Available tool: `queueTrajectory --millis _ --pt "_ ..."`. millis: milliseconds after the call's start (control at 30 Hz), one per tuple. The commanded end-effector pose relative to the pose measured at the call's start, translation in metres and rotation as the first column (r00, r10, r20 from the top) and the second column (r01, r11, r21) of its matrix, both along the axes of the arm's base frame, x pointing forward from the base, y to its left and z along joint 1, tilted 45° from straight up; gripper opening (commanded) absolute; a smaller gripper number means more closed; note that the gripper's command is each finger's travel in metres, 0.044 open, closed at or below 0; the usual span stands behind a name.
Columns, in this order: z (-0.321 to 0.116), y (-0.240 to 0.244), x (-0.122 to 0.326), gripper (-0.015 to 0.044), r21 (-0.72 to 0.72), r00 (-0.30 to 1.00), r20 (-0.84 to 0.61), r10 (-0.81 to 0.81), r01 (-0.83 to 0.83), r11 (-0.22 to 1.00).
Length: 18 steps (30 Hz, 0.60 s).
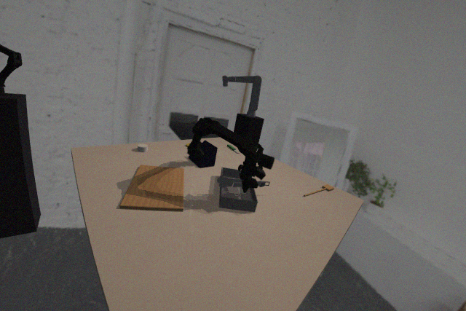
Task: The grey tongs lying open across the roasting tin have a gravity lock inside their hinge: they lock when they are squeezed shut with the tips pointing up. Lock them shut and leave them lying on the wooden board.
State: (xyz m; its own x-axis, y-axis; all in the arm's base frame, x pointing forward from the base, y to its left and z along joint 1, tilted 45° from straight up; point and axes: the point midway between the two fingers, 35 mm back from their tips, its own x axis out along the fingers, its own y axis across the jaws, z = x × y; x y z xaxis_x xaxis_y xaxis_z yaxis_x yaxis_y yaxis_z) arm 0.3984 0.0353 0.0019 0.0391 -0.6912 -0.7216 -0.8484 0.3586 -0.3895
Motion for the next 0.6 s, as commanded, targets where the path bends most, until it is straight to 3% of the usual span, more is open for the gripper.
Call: queueTrajectory --millis 0,567 --pt "0.0004 0.0004 0.0004 0.0128 0.001 1.000 0.002 0.000 0.000 1.000" --pt "0.0004 0.0004 0.0004 0.0015 0.001 1.000 0.002 0.000 0.000 1.000"
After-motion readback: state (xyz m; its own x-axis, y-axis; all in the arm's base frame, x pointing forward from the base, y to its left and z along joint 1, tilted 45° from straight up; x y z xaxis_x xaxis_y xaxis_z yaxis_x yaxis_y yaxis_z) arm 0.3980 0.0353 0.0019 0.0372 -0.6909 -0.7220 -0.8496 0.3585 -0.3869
